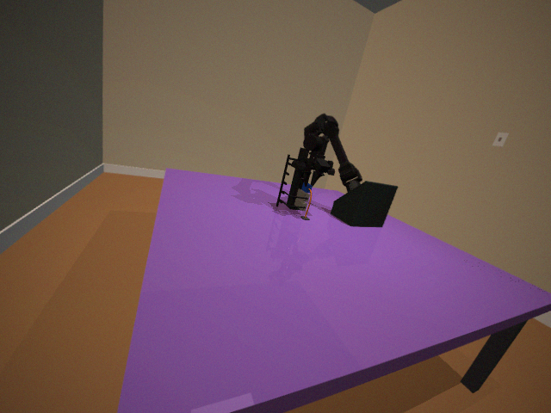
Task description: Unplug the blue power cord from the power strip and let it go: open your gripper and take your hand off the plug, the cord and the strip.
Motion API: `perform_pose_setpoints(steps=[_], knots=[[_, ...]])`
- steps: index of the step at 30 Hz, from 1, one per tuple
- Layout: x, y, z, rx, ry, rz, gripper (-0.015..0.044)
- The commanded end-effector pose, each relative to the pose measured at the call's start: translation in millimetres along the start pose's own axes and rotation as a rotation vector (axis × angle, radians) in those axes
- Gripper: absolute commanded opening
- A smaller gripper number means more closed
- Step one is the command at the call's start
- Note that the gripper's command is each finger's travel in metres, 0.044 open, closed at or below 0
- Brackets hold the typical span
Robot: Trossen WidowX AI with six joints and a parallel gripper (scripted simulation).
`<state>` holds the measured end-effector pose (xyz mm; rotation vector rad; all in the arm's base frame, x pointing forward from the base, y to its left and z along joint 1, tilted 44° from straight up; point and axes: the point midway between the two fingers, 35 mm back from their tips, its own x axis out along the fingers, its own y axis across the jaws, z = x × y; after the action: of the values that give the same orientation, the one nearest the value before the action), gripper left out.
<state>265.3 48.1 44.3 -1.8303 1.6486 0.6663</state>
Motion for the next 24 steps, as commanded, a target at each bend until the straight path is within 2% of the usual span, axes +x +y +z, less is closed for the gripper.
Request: perform_pose_setpoints(steps=[1,22,24], knots=[[-4.8,-1.9,17.6,0.0,-0.035,-0.006,0.0],[-11.0,-1.7,51.2,-0.002,-0.036,-0.007,0.0],[-8.5,-1.2,46.7,-0.002,-0.034,-0.007,0.0053]])
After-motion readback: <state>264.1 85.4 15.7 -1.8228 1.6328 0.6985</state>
